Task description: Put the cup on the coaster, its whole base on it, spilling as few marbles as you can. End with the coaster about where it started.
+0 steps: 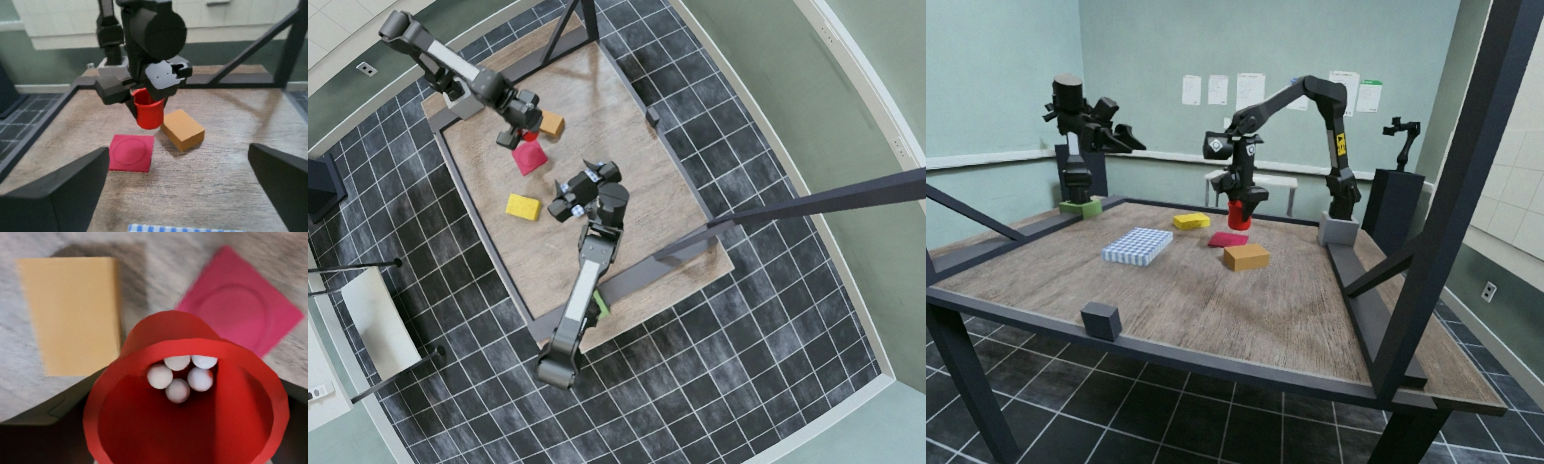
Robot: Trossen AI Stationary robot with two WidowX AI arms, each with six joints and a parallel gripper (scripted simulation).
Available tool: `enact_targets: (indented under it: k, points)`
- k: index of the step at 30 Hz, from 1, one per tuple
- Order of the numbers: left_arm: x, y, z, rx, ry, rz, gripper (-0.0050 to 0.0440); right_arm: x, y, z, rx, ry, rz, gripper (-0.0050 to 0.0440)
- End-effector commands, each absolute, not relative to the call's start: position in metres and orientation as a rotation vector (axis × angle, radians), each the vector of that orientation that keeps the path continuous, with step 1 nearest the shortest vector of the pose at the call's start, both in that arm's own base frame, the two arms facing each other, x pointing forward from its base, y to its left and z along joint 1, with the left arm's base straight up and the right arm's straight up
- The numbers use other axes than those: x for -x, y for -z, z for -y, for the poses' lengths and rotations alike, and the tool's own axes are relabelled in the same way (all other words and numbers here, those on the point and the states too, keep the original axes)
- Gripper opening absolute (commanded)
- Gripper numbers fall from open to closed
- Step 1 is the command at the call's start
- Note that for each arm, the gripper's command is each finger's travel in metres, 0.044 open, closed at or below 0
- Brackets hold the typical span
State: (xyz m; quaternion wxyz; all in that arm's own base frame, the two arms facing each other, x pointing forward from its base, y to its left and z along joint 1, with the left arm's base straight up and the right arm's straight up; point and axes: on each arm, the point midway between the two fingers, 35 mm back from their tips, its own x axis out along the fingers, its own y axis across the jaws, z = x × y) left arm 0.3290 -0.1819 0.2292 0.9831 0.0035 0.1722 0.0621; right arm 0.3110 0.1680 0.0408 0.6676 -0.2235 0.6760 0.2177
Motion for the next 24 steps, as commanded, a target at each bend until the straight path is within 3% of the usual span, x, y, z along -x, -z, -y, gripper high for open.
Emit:
enact_targets:
  k: [1,5,24]
  points:
    - [-0.328,-0.236,0.169,0.023,-0.136,-0.352,0.04,-0.325,-0.055,-0.155,0.487,-0.513,-1.46,0.0291]
    - [-0.328,-0.237,0.168,0.025,-0.138,-0.354,0.04,-0.327,-0.032,-0.144,0.482,-0.449,-1.514,0.0291]
    - [-0.329,-0.236,0.17,0.018,-0.138,-0.354,0.04,-0.337,-0.008,-0.132,0.493,-0.518,-1.485,0.0291]
